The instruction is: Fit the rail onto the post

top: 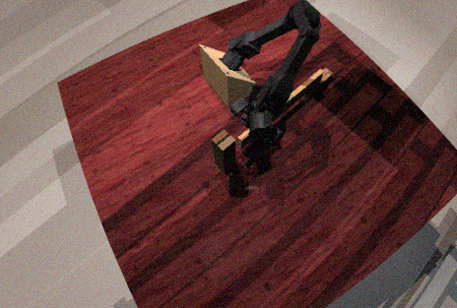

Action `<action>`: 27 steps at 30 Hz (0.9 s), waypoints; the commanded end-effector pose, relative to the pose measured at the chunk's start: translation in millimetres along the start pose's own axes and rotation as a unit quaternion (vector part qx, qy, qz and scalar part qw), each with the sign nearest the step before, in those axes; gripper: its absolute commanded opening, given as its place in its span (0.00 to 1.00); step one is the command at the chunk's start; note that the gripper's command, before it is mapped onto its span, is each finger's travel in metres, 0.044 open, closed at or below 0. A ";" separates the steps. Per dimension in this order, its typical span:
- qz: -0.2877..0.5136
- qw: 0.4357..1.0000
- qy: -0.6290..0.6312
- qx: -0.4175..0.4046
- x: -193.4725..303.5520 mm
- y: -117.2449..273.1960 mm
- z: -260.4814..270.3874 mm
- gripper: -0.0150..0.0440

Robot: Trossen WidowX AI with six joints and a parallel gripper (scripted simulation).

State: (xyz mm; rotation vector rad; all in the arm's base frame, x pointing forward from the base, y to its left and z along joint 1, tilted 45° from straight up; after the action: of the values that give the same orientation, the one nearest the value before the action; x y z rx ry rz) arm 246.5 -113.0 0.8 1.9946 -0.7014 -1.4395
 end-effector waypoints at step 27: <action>0.000 1.000 0.001 0.006 0.4 1.7 0.9 0.25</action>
State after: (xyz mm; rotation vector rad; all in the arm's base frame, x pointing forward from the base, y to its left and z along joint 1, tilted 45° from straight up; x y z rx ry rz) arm 246.0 -113.2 0.4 2.0034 -0.7071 -1.4358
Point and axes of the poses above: the point midway between the two fingers, 35 mm back from their tips, its own y axis back along the fingers, its own z axis across the jaws, x = y × z, the point moved 10 cm from there along y, back along the fingers, and after that the axes turned 11 degrees about y, right-handed, at the moved point
